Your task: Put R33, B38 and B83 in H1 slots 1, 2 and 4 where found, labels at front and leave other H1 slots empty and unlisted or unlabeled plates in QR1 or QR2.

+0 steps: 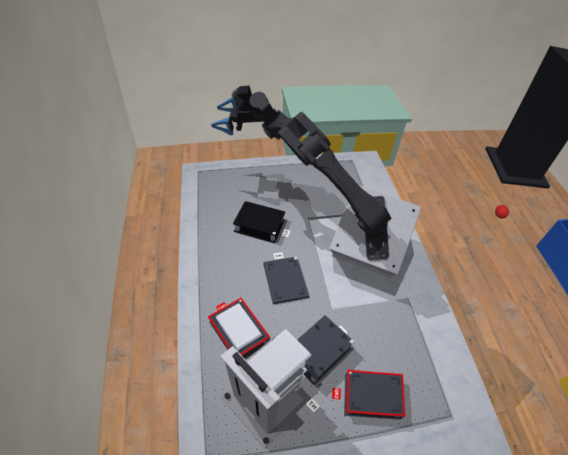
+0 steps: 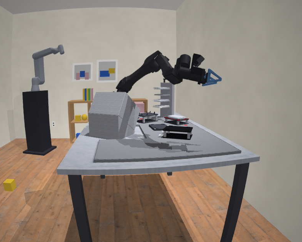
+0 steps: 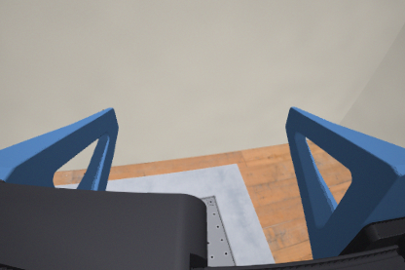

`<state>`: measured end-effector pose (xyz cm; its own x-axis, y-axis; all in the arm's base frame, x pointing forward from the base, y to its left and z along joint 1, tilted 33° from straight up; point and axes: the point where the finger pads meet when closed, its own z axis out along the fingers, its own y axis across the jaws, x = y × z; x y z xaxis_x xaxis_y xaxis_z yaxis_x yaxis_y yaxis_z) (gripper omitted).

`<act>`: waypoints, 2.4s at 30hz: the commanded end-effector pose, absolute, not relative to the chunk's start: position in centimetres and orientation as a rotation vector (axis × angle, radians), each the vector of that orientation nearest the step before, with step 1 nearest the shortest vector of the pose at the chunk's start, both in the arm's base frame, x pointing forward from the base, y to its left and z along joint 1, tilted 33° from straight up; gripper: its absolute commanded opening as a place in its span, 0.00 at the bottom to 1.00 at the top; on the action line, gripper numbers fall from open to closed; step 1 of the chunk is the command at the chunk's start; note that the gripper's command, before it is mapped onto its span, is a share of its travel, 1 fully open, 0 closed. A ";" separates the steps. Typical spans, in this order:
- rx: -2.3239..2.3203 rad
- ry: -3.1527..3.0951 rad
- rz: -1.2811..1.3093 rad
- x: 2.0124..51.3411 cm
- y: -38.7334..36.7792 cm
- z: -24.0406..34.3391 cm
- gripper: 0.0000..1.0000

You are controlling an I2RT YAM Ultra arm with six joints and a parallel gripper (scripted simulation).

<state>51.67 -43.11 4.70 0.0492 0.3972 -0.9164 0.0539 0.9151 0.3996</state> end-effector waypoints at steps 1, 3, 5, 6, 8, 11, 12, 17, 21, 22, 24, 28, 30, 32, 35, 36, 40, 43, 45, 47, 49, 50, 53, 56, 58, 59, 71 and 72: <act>0.362 1.498 0.257 51.5 -43.5 5.6 1.00; 0.362 1.498 0.257 51.5 -43.5 5.6 1.00; 0.362 1.498 0.257 51.5 -43.5 5.6 1.00; 0.362 1.498 0.257 51.5 -43.5 5.6 1.00; 0.362 1.498 0.257 51.5 -43.5 5.6 1.00; 0.362 1.498 0.257 51.5 -43.5 5.6 1.00; 0.362 1.498 0.257 51.5 -43.5 5.6 1.00; 0.362 1.498 0.257 51.5 -43.5 5.6 1.00; 0.367 1.542 0.263 52.3 -42.3 6.7 0.00; 0.367 1.542 0.263 52.5 -42.2 6.9 0.00; 0.355 1.516 0.228 52.0 -43.6 8.5 0.00; 0.387 1.590 0.263 51.9 -42.6 7.1 0.00; 0.345 1.615 0.273 53.3 -41.4 8.9 0.00; 0.376 1.637 0.290 53.3 -40.4 7.5 0.00; 0.358 1.635 0.265 53.3 -41.3 9.3 0.00; 0.361 1.658 0.269 53.3 -41.2 9.4 0.00; 0.350 1.712 0.292 54.2 -39.2 9.7 0.00; 0.375 1.738 0.318 54.1 -37.6 8.2 0.00; 0.378 1.763 0.322 54.0 -37.2 8.3 0.00; 0.379 1.782 0.318 53.8 -37.2 8.7 0.00; 0.380 1.788 0.326 54.0 -36.2 8.6 0.00; 0.380 1.788 0.326 54.0 -36.2 8.6 0.00; 0.353 1.811 0.311 54.3 -36.5 10.4 0.00; 0.364 1.843 0.348 54.4 -34.0 8.8 0.00; 0.364 1.843 0.348 54.4 -33.3 8.9 0.00; 0.359 1.869 0.355 54.4 -33.0 9.0 0.00; 0.341 1.953 0.379 54.0 -29.7 9.4 0.00; 0.345 1.952 0.382 53.9 -29.3 9.4 0.00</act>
<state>54.38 -29.94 8.62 -0.3862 0.4086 -0.8270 0.0539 0.9050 0.4219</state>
